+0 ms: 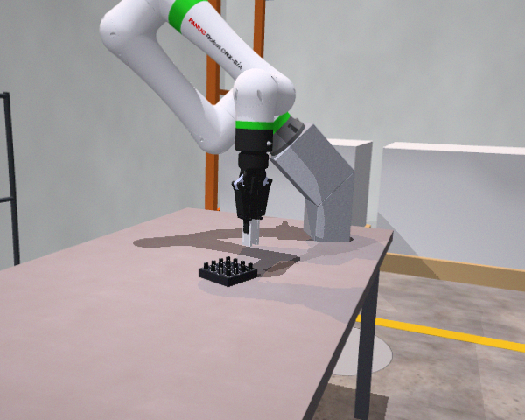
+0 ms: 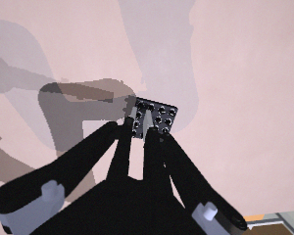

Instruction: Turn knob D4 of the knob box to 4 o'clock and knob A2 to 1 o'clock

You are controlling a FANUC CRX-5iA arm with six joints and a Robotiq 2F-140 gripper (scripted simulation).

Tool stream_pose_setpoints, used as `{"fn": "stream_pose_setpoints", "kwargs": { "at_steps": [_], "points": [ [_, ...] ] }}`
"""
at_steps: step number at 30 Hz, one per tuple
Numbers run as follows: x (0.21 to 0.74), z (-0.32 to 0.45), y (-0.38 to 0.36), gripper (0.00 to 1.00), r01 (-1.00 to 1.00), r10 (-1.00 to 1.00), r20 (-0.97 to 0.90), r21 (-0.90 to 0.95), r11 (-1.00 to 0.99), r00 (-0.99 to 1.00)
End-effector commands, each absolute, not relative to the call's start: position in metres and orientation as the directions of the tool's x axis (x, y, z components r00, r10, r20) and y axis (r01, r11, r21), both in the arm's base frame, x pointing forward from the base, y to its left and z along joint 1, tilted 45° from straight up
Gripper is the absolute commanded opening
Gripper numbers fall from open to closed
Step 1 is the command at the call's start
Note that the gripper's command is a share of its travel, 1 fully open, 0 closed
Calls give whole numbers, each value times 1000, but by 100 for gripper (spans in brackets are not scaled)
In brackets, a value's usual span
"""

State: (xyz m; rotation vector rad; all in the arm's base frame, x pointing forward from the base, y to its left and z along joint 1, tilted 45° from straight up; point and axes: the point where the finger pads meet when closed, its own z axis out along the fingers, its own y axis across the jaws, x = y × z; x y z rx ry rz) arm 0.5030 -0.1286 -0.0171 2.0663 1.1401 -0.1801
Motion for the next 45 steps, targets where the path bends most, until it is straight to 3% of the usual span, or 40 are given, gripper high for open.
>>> {"fn": "stream_pose_setpoints", "kwargs": {
  "at_steps": [1,45],
  "points": [
    [503,-17,-128,12,774,668,-451,548,-317,592],
    [507,-31,-141,12,774,668,-450,548,-317,592]
  ]
}}
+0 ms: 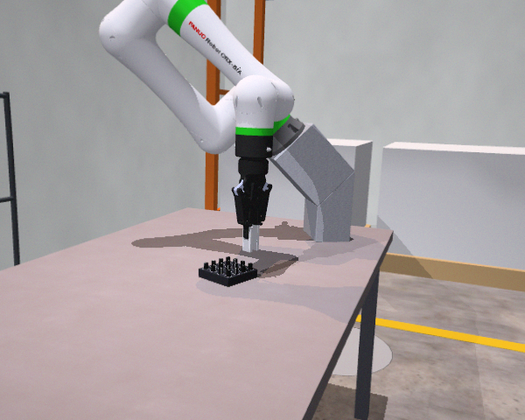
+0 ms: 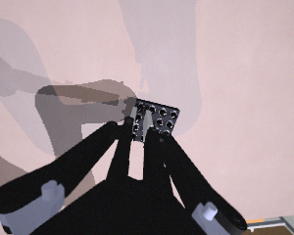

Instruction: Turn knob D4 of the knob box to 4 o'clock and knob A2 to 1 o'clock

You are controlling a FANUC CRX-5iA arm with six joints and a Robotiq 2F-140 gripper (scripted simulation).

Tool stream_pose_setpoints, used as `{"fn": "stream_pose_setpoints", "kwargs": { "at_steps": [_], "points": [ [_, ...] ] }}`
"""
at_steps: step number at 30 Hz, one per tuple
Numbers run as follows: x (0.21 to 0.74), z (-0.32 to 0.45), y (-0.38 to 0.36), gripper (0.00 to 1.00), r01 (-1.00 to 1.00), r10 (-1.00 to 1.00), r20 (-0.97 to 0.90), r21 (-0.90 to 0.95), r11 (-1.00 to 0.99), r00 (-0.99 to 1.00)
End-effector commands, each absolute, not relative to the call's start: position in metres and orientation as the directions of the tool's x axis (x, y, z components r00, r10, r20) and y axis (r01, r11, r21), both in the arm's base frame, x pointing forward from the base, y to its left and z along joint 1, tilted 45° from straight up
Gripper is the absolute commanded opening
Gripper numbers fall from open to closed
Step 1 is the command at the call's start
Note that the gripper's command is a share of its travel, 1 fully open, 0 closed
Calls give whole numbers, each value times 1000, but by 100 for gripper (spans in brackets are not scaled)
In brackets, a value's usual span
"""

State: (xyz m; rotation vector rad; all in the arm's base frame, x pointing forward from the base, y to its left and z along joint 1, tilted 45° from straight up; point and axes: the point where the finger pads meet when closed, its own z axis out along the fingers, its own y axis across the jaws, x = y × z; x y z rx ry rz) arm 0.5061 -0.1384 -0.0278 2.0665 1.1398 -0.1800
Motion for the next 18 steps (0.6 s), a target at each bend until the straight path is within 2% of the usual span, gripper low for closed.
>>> {"fn": "stream_pose_setpoints", "kwargs": {
  "at_steps": [1,18],
  "points": [
    [507,-31,-141,12,774,668,-450,548,-317,592],
    [511,-44,-153,12,774,668,-450,548,-317,592]
  ]
}}
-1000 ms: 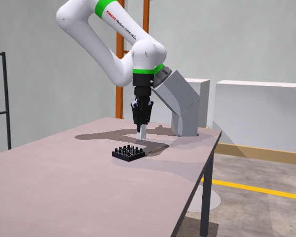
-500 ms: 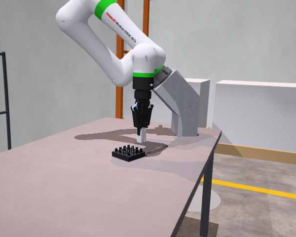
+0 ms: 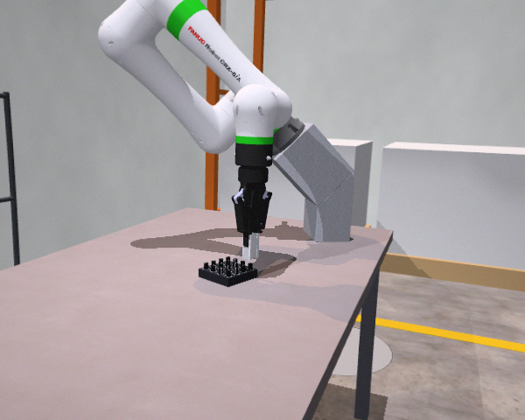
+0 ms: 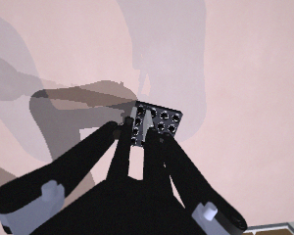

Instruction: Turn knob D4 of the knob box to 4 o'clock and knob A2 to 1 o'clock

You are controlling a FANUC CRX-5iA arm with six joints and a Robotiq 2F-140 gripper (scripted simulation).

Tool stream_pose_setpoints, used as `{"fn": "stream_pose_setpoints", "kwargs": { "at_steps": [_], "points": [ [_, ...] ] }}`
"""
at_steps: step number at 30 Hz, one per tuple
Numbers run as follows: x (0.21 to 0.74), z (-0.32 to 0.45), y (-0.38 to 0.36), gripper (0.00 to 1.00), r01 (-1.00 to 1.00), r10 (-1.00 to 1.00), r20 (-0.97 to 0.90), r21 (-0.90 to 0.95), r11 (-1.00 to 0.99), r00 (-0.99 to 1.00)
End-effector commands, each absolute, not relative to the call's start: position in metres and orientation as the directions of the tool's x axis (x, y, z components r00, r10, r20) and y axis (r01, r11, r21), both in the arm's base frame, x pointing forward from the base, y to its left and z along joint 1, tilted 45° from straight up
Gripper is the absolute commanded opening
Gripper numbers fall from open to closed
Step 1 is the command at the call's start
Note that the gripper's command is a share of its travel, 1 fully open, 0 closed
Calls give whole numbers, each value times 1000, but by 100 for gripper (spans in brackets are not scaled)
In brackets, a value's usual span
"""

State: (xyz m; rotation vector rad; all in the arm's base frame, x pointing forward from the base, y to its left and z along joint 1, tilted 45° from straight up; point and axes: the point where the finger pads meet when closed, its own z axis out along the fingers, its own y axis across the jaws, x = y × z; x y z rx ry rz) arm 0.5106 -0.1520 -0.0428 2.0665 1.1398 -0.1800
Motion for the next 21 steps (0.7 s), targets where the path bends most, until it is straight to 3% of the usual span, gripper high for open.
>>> {"fn": "stream_pose_setpoints", "kwargs": {
  "at_steps": [1,21],
  "points": [
    [511,-44,-153,12,774,668,-450,548,-317,592],
    [513,-49,-158,12,774,668,-450,548,-317,592]
  ]
}}
